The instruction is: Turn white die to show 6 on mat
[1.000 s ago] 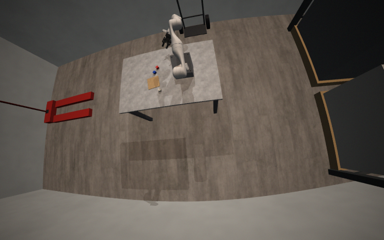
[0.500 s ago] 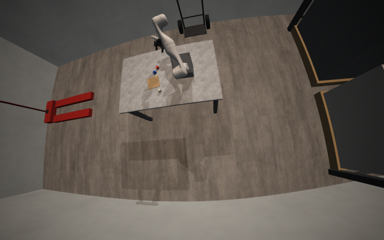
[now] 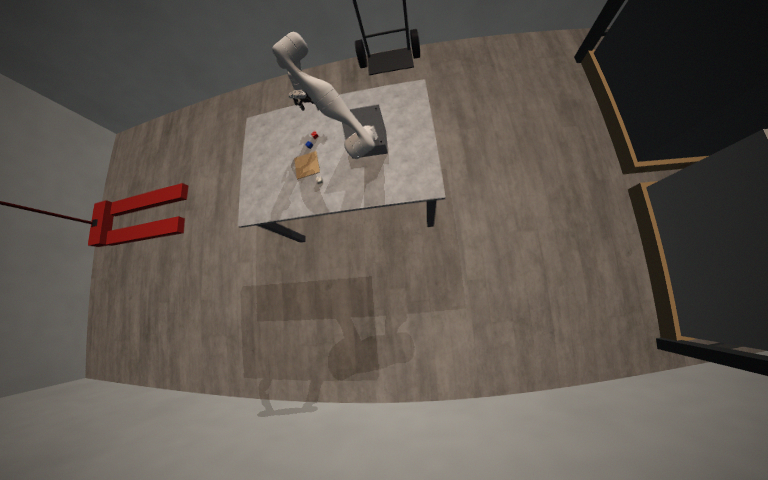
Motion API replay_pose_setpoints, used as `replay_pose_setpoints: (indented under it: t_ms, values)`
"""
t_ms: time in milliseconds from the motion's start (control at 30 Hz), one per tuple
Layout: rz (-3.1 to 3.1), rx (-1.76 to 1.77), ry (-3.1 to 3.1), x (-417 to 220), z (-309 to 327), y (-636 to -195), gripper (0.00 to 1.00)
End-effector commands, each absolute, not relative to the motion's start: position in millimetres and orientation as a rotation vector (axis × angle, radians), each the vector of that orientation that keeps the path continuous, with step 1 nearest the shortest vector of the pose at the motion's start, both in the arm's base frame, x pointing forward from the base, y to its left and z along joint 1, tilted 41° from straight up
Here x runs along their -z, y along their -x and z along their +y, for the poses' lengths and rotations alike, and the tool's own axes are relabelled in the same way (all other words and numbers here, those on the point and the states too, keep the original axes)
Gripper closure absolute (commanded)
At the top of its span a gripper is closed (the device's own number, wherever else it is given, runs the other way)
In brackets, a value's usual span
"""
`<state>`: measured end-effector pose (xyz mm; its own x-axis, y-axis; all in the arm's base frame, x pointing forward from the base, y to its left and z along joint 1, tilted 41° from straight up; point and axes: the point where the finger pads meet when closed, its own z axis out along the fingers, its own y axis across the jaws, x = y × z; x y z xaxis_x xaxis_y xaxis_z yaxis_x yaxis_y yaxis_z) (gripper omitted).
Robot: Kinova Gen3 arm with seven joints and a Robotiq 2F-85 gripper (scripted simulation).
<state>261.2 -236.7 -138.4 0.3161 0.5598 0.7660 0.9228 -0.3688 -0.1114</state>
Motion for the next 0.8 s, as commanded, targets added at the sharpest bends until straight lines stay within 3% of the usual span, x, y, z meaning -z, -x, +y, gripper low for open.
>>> replay_pose_setpoints:
  t_ms: [0,767]
  values:
    - [-1.411,0.828,2.042,119.9,-238.3,-272.8,0.0]
    - [-1.636,0.772,2.001,110.0,-231.6,-285.2,0.0]
